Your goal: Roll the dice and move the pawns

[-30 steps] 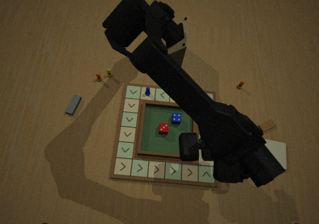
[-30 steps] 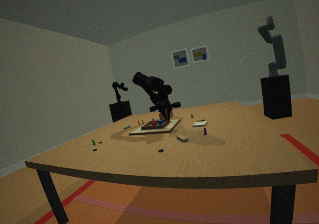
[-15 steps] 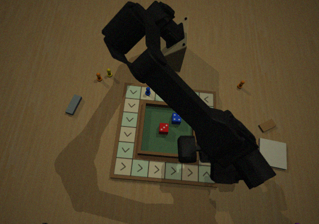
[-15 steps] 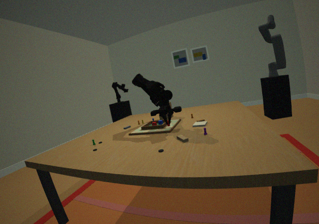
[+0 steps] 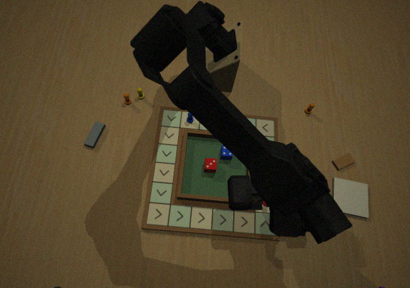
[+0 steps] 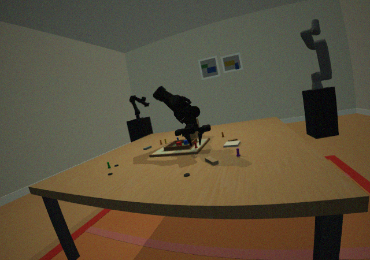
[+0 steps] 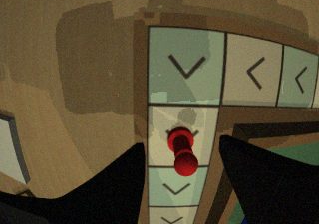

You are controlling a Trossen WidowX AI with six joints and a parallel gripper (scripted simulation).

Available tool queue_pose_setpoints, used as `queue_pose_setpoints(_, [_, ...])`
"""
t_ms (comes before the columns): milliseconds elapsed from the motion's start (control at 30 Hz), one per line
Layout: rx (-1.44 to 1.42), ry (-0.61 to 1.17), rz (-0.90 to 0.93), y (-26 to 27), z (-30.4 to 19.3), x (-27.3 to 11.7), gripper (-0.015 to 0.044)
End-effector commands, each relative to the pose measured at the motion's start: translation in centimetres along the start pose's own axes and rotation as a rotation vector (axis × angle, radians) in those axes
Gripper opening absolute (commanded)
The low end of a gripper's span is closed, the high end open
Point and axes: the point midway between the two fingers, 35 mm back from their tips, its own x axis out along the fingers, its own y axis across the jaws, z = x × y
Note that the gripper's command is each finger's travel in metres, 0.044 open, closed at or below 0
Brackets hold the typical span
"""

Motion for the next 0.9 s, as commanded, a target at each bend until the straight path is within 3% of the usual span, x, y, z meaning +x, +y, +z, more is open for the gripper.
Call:
queue_pose_setpoints(0, [0.001,0.001,0.0,0.0,0.0,0.0,0.0315])
queue_pose_setpoints(167, [0.0,0.001,0.0,0.0,0.0,-1.0,0.044])
queue_pose_setpoints(267, [-0.004,0.004,-0.003,0.0,-0.1,-4.4,0.044])
queue_pose_setpoints(400, [-0.005,0.004,-0.003,0.0,-0.1,-4.7,0.044])
queue_pose_setpoints(700, [-0.196,0.008,-0.005,-7.4,-5.6,-7.0,0.0204])
queue_pose_setpoints(867, [-0.326,0.017,0.003,-11.0,-10.1,-7.0,0.02])
